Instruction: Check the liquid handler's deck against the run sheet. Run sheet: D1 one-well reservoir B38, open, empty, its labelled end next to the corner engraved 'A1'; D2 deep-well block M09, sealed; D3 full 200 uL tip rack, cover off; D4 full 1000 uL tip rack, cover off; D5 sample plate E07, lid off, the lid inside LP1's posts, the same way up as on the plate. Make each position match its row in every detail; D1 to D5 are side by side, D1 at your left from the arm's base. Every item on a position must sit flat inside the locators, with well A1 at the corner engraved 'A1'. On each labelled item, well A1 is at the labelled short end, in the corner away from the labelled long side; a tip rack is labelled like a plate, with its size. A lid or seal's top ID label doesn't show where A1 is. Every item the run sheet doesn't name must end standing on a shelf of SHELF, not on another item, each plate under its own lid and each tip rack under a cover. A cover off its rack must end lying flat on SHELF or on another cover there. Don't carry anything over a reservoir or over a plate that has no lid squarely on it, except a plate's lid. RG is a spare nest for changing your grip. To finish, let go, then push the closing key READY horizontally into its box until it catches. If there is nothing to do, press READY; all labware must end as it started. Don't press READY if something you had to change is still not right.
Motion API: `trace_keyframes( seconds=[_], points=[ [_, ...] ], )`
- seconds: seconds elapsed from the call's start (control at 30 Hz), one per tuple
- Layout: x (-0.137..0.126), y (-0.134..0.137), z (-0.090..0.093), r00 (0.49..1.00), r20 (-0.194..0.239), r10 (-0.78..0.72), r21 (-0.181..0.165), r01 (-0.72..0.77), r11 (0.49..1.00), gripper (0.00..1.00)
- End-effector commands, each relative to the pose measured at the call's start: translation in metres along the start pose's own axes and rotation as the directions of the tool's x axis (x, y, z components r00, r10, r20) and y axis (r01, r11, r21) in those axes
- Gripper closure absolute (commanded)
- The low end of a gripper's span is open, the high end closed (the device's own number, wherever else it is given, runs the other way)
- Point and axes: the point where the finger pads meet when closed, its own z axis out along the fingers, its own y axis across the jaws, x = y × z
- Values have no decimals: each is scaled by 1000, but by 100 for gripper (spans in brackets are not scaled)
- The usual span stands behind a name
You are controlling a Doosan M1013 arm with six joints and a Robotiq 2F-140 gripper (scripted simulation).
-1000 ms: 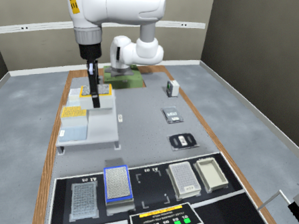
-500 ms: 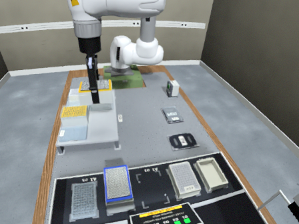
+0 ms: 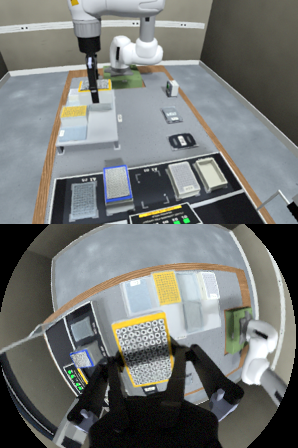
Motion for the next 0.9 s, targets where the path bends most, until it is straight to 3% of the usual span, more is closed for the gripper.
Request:
trace_keyframes(
  seconds=[0.0, 0.87],
  points=[
    [1, 0, -5, 1000, -3, 3, 1, -3, 1000, 90],
    [1, 0, -5, 1000, -3, 3, 1, -3, 1000, 90]
  ],
)
